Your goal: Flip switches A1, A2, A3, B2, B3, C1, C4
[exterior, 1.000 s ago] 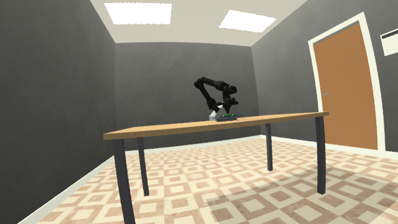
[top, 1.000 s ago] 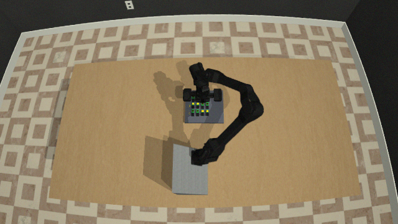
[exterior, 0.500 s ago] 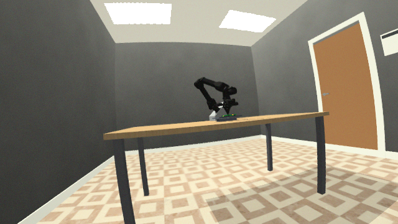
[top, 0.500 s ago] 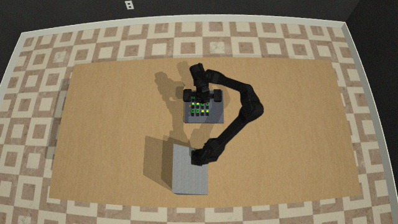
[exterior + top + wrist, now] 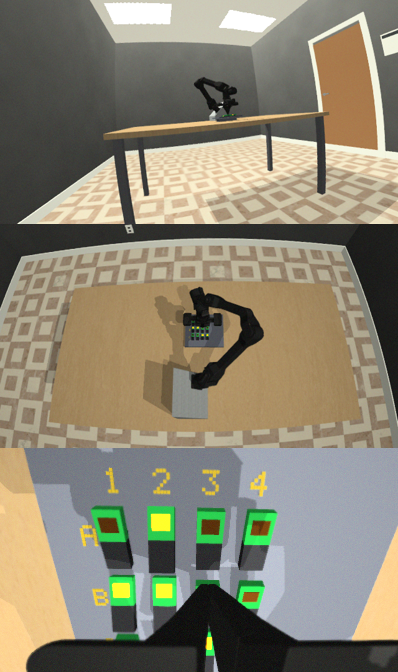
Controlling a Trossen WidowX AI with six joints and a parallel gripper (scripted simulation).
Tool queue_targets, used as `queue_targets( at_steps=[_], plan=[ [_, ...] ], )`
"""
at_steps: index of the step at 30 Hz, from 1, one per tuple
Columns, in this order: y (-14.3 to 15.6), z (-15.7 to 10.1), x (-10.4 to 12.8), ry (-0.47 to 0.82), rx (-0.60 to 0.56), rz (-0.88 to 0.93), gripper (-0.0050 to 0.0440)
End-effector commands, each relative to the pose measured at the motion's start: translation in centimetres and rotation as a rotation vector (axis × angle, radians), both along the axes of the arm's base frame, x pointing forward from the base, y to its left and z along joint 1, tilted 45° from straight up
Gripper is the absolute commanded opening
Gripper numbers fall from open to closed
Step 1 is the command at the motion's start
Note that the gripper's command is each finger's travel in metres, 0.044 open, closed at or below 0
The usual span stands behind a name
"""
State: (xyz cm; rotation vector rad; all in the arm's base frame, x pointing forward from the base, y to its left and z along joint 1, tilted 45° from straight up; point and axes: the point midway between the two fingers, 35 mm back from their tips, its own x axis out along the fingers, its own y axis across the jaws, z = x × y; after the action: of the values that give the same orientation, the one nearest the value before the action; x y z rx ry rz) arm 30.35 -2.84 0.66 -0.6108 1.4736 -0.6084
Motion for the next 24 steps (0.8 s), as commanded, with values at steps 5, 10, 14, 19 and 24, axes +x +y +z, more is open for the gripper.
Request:
queue_targets(
  at_steps=[5, 10, 14, 19, 24],
  plan=[
    [-0.23, -0.10, -0.01, 0.004, -0.003, 0.001, -0.0050],
    [-0.29, -0.17, -0.05, 0.006, -0.004, 0.001, -0.0050],
    [-0.33, -0.21, -0.05, 0.006, -0.004, 0.001, -0.0050],
    [-0.35, -0.23, -0.03, 0.005, -0.003, 0.000, -0.0050],
    [-0.40, -0.29, -0.05, 0.006, -0.003, 0.001, -0.0050]
  ],
)
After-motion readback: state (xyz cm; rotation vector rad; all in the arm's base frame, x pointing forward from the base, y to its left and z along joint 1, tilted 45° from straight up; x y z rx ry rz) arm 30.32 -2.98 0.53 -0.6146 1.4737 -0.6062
